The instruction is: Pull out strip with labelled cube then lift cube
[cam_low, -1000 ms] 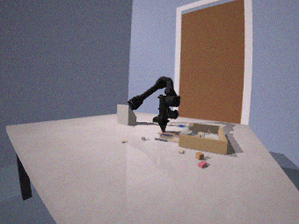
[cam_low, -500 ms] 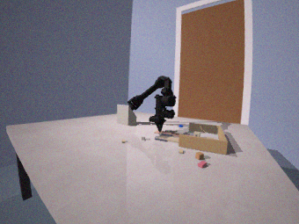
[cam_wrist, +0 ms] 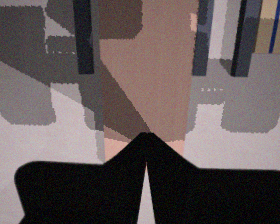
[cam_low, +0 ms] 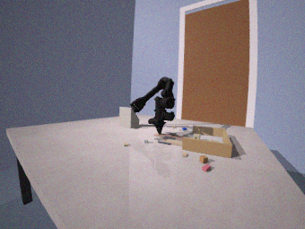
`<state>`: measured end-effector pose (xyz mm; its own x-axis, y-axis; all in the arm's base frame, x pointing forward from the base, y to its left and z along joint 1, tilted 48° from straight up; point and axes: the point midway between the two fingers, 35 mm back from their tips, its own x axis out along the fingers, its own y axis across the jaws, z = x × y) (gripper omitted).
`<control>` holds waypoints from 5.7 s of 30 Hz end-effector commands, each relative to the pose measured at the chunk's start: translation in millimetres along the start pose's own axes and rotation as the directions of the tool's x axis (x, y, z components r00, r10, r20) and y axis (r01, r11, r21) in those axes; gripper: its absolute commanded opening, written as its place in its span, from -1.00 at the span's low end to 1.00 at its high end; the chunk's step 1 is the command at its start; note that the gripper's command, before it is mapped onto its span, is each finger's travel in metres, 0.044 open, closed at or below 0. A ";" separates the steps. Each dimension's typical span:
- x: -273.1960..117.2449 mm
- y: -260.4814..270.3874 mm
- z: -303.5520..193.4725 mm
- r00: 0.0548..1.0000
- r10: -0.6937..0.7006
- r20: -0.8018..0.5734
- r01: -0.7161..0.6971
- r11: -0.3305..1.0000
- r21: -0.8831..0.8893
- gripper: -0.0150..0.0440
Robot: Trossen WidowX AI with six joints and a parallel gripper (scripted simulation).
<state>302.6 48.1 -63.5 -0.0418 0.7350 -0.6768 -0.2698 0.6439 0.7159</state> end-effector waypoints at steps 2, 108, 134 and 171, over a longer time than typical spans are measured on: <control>7.0 0.9 -16.0 0.999 0.006 -0.032 -0.005 1.000 0.010 -0.49; -45.3 -8.6 -46.2 0.999 0.002 -0.033 -0.001 0.999 0.037 0.22; -58.7 -8.7 61.5 1.000 0.003 -0.030 -0.002 0.999 0.033 1.00; -31.7 2.1 132.3 1.000 0.003 -0.027 -0.002 1.000 0.031 0.36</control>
<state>432.4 47.9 -13.9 -0.0618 0.7280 -0.6828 -0.2449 0.6521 0.7175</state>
